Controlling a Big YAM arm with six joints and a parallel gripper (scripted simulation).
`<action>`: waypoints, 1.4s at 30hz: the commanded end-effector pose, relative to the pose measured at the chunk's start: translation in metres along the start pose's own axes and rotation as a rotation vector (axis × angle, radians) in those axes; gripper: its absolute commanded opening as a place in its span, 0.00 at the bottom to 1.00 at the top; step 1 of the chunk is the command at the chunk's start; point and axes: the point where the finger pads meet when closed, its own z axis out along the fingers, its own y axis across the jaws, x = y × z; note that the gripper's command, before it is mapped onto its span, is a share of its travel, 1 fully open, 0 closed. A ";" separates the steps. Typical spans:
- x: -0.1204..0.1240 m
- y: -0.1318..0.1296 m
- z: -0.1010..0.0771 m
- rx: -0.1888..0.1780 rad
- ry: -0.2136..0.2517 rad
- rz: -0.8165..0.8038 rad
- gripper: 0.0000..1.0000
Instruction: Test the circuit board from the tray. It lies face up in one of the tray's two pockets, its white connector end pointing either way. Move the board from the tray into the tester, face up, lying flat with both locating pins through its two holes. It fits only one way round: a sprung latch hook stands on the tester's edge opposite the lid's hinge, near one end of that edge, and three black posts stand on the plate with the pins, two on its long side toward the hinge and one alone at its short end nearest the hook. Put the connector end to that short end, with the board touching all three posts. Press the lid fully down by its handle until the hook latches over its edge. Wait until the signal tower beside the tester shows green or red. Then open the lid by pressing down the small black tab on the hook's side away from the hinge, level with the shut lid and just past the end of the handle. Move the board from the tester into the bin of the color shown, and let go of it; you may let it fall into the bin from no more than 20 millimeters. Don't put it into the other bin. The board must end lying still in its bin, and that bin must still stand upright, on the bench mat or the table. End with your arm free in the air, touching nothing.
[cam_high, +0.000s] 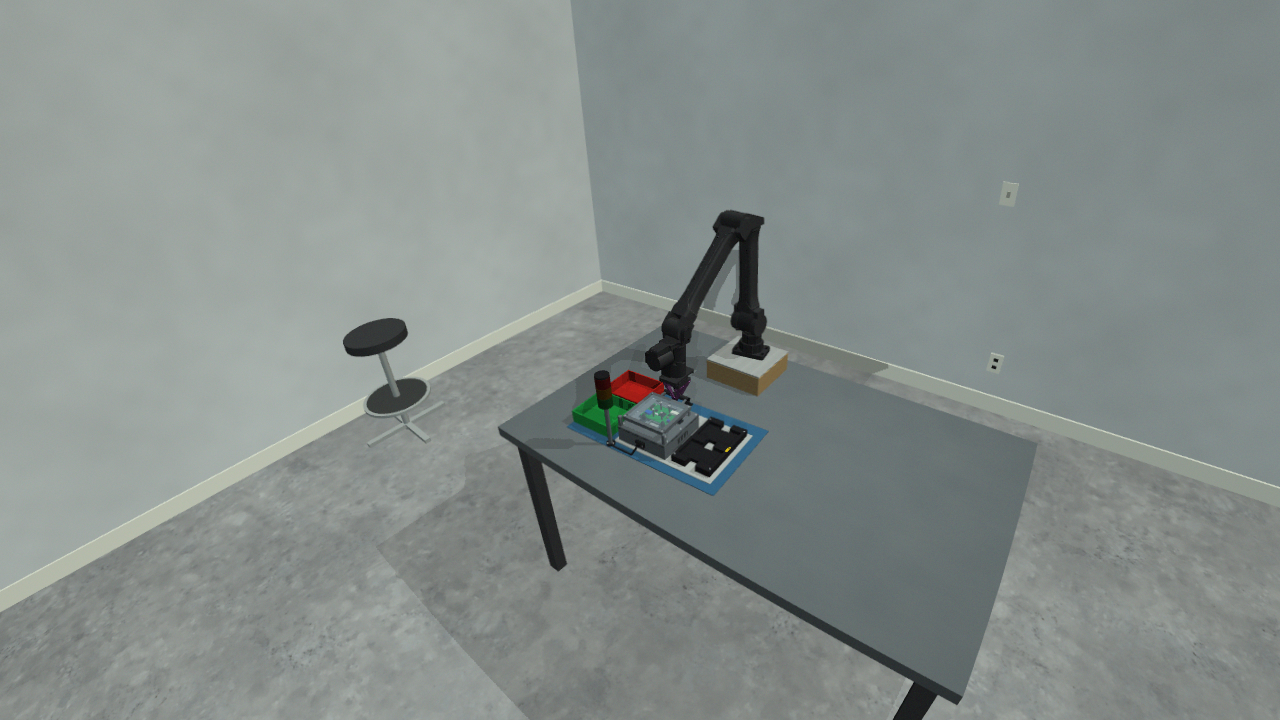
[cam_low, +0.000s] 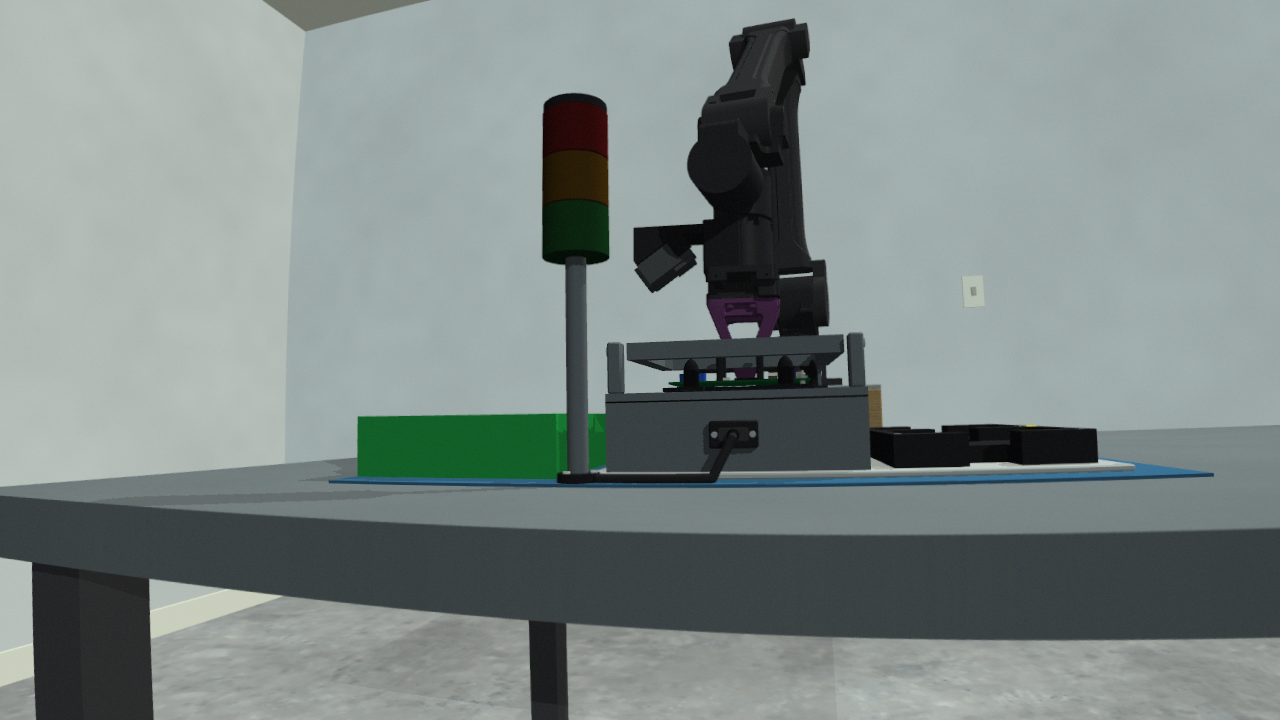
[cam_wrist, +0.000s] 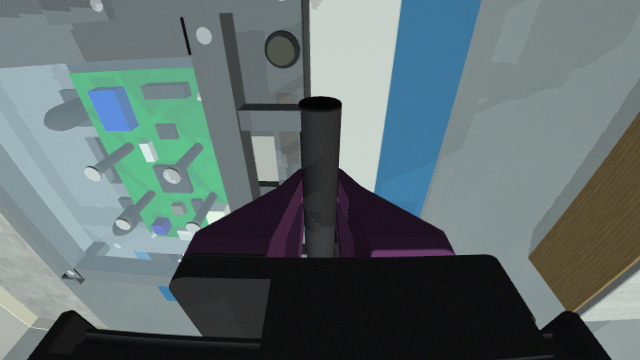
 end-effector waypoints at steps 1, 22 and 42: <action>0.005 0.011 0.031 0.008 0.017 -0.023 0.00; 0.005 0.011 0.031 0.008 0.017 -0.023 0.00; 0.005 0.011 0.034 0.008 0.017 -0.023 0.00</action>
